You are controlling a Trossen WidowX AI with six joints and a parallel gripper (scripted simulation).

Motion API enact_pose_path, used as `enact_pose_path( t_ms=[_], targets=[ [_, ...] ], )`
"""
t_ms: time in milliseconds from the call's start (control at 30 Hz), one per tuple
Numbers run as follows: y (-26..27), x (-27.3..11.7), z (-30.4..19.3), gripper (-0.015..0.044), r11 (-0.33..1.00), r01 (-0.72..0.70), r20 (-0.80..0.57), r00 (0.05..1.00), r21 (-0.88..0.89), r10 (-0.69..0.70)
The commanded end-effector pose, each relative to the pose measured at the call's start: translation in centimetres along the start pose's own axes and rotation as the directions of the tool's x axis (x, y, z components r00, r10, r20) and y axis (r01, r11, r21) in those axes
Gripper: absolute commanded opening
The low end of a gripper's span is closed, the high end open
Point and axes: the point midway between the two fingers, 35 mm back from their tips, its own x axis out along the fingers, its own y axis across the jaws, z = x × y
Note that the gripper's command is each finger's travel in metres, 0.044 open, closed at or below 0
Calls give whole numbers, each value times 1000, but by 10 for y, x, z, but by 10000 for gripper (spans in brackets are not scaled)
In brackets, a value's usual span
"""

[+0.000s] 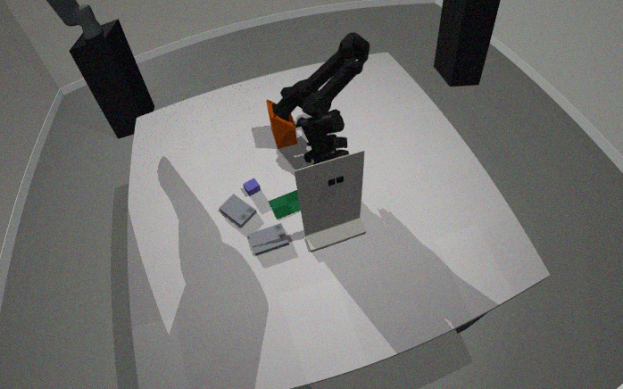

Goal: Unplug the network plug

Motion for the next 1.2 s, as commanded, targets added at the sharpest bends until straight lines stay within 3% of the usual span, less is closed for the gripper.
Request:
enact_pose_path(
  t_ms=[0,1167],
  targets=[
    [0,-2,0,156,1000,-3,2,1000,-5,3],
    [-1,-24,-2,156,1000,-9,-3,1000,-3,9]
  ],
)
